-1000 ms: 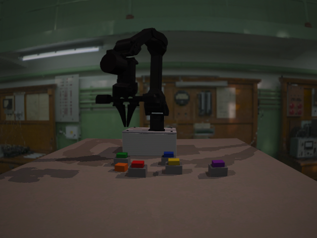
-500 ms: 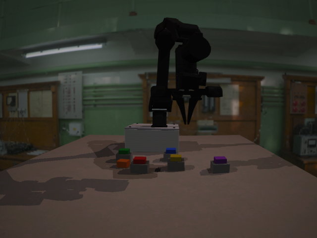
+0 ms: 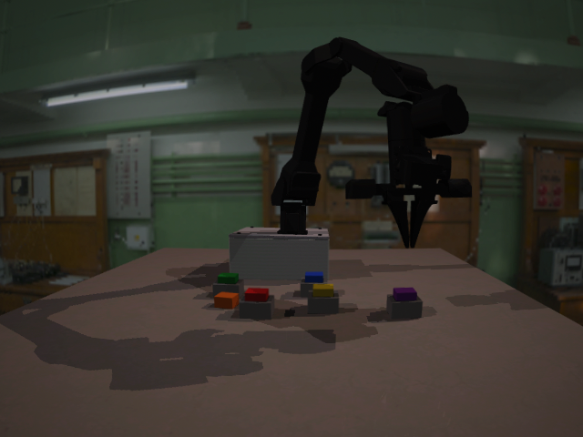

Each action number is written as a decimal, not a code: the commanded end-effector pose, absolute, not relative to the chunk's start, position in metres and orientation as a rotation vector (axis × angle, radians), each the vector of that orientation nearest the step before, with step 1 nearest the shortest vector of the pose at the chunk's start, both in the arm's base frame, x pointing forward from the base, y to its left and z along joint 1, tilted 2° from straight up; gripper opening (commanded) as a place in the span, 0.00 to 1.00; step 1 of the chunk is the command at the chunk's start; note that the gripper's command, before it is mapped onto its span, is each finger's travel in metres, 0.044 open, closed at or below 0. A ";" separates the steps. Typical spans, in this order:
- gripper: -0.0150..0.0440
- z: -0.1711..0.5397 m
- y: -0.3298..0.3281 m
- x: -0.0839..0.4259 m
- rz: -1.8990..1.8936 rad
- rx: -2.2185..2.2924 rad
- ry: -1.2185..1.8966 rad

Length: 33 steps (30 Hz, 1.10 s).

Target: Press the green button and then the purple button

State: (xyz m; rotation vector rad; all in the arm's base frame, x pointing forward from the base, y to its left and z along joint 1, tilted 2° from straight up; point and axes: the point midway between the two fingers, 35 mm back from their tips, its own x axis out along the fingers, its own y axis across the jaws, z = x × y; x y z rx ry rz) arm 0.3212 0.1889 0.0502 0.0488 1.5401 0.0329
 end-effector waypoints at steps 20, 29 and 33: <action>0.29 -0.011 0.190 0.314 0.015 0.039 1.574; 0.29 -0.024 0.190 0.313 0.015 0.039 1.574; 0.29 -0.024 0.190 0.313 0.015 0.039 1.574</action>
